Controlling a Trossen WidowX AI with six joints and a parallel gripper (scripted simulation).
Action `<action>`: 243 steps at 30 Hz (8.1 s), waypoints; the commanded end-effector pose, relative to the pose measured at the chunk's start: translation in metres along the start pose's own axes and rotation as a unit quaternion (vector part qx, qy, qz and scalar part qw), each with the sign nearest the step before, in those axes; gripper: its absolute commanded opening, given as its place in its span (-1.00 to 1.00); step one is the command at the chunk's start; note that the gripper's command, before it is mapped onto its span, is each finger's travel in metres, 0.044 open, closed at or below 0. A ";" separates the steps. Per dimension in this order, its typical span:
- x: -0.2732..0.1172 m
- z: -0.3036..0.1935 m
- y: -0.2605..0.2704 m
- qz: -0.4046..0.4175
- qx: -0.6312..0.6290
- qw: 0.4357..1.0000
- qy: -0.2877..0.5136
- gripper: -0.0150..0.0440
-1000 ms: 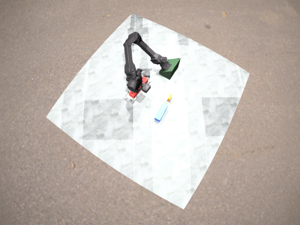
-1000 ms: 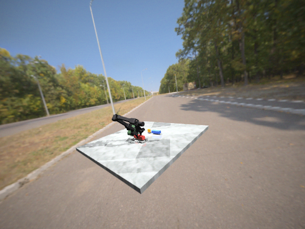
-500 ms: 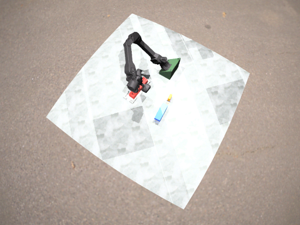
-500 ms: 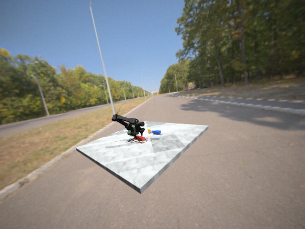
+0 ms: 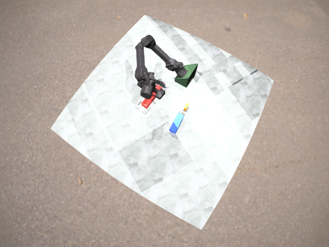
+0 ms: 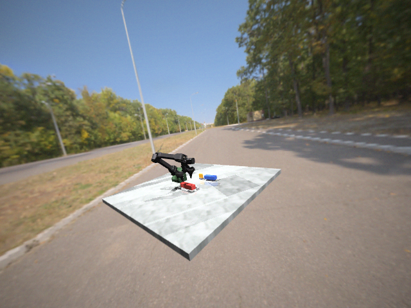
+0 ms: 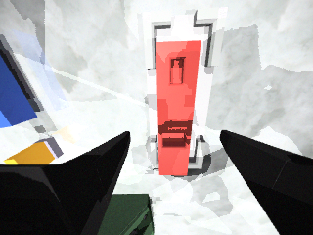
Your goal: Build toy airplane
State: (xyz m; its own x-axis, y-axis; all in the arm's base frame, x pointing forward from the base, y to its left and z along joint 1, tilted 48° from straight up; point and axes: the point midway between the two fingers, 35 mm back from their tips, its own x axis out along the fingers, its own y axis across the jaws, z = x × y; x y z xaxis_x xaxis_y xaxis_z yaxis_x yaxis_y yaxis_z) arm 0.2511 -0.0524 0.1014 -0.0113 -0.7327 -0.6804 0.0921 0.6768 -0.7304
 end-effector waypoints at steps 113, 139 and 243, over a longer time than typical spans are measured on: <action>0.055 0.060 0.246 0.001 -0.063 0.998 -0.002 -0.23; -0.017 0.065 0.251 0.005 -0.063 0.998 -0.001 -0.49; -0.029 -0.019 0.005 0.000 -0.678 0.735 0.003 -0.49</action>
State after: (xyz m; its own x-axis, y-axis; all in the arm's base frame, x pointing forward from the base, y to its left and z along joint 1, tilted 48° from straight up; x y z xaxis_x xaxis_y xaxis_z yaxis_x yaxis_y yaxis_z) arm 0.2420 -0.0177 0.1135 -0.0193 -0.7305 -0.6826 -0.9708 0.1768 -0.1618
